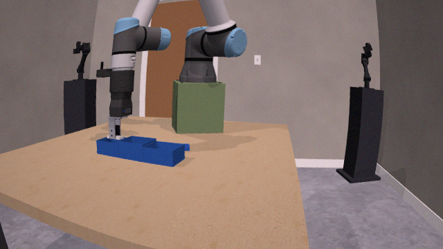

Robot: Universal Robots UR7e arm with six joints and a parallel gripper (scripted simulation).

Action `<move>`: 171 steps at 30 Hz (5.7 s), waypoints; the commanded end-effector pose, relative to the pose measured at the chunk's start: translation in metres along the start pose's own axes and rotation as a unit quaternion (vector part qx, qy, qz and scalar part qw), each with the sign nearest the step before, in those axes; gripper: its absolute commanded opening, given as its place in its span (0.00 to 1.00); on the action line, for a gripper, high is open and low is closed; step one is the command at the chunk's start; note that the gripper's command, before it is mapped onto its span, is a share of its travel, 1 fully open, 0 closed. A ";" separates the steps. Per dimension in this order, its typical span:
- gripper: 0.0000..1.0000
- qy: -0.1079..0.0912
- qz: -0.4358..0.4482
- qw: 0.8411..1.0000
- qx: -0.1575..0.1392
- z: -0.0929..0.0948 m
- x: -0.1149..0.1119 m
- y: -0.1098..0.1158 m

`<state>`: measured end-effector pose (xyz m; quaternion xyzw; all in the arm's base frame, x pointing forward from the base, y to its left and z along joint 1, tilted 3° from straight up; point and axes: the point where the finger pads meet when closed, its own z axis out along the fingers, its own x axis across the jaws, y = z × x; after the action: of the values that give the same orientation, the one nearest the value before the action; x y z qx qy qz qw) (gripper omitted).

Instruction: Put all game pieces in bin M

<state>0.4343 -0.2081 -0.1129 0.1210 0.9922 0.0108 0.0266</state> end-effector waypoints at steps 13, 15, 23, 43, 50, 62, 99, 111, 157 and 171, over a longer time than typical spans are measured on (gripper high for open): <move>0.49 -0.001 0.000 1.000 0.000 0.025 -0.001 0.000; 0.49 -0.001 0.000 1.000 0.000 0.025 -0.001 0.000; 0.49 -0.001 0.000 1.000 0.000 0.025 -0.001 0.000; 0.65 -0.001 0.000 1.000 0.000 0.025 -0.001 0.000; 0.65 -0.001 0.000 1.000 0.000 0.017 -0.001 0.000; 0.65 -0.001 0.000 1.000 0.000 0.004 -0.001 0.000; 0.64 0.001 0.212 0.977 -0.001 -0.035 0.097 -0.018; 0.64 0.001 0.376 0.927 -0.002 -0.035 0.102 -0.019; 0.64 -0.001 0.622 0.783 0.000 -0.035 0.102 -0.019; 0.64 -0.001 0.622 0.783 0.000 -0.012 0.102 -0.019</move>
<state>0.3290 -0.2026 -0.0921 0.7118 0.7017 0.0249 0.0149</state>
